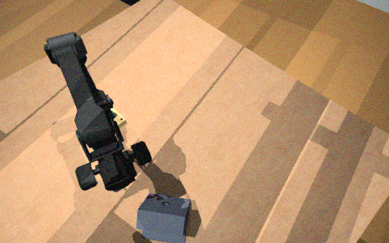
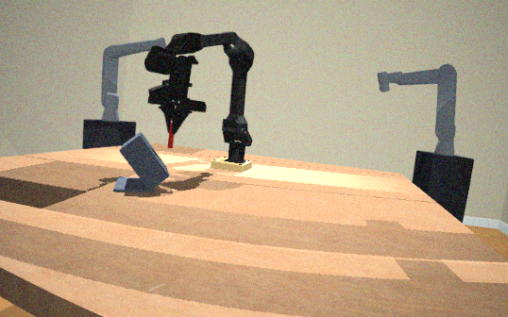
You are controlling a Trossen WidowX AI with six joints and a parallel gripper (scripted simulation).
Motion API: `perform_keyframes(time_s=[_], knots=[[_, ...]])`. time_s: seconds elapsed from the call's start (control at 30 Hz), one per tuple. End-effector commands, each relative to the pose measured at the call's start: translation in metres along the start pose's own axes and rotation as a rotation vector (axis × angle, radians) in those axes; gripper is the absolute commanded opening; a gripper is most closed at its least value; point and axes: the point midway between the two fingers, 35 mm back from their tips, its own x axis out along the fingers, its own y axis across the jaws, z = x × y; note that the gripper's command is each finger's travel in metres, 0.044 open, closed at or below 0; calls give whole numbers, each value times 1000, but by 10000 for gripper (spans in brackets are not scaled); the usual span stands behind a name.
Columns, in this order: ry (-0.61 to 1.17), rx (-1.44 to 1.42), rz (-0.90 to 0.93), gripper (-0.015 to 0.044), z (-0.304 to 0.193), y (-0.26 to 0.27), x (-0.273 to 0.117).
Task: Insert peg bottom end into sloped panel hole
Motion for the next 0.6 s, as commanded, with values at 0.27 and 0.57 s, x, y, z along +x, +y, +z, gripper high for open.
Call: perform_keyframes(time_s=[0.27,0.57], knots=[[-20,-99,-60,0,4,8,0],[-34,-170,-103,0,7,14,0]])
